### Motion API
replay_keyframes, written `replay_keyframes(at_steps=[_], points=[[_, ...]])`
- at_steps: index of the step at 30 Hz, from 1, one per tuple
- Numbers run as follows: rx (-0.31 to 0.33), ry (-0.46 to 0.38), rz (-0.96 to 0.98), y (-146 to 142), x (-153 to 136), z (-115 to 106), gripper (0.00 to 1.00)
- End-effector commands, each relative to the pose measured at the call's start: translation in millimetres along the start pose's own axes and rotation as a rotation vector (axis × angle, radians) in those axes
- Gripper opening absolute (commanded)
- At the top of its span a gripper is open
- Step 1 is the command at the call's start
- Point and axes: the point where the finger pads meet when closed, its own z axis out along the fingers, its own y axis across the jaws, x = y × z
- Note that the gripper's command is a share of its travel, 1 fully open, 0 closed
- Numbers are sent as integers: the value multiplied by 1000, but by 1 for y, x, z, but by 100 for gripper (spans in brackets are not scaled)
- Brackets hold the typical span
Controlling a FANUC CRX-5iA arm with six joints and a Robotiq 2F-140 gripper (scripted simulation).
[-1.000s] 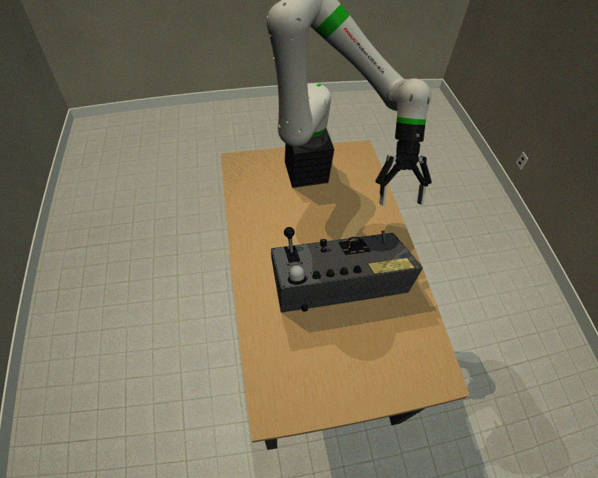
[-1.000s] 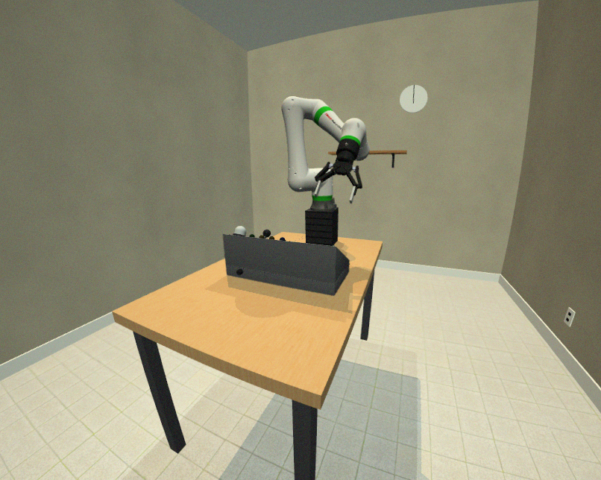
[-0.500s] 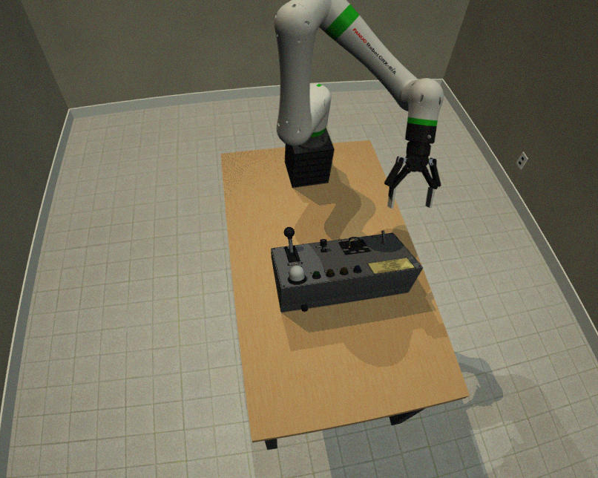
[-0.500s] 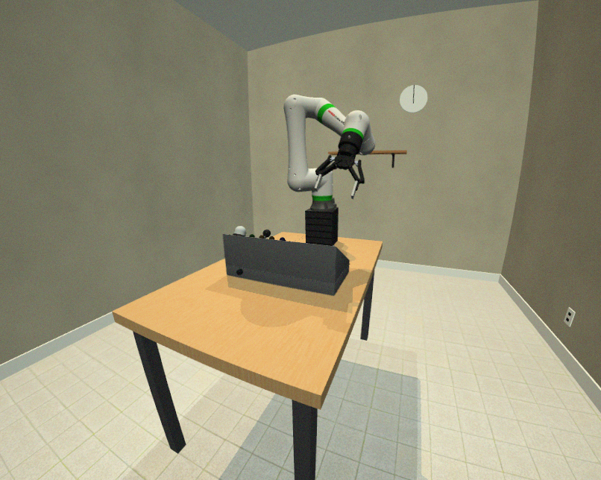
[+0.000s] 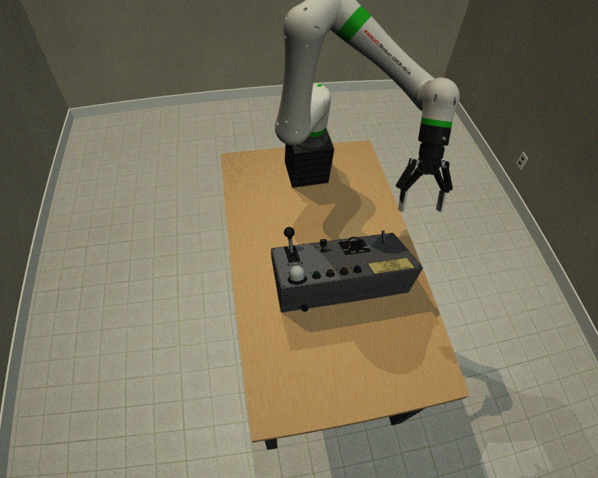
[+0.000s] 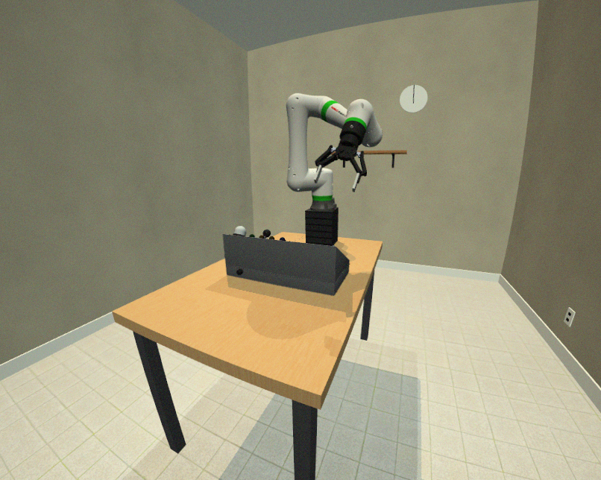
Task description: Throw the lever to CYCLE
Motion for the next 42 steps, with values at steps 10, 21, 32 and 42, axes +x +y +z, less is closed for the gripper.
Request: replay_keyframes(at_steps=[10,21,32,42], points=[[-18,-22,-20,-1,45,-2,100],[-30,-38,-36,2,82,-3,100],[-30,-38,-36,2,82,-3,100],[-41,-58,-51,7,118,-4,100]])
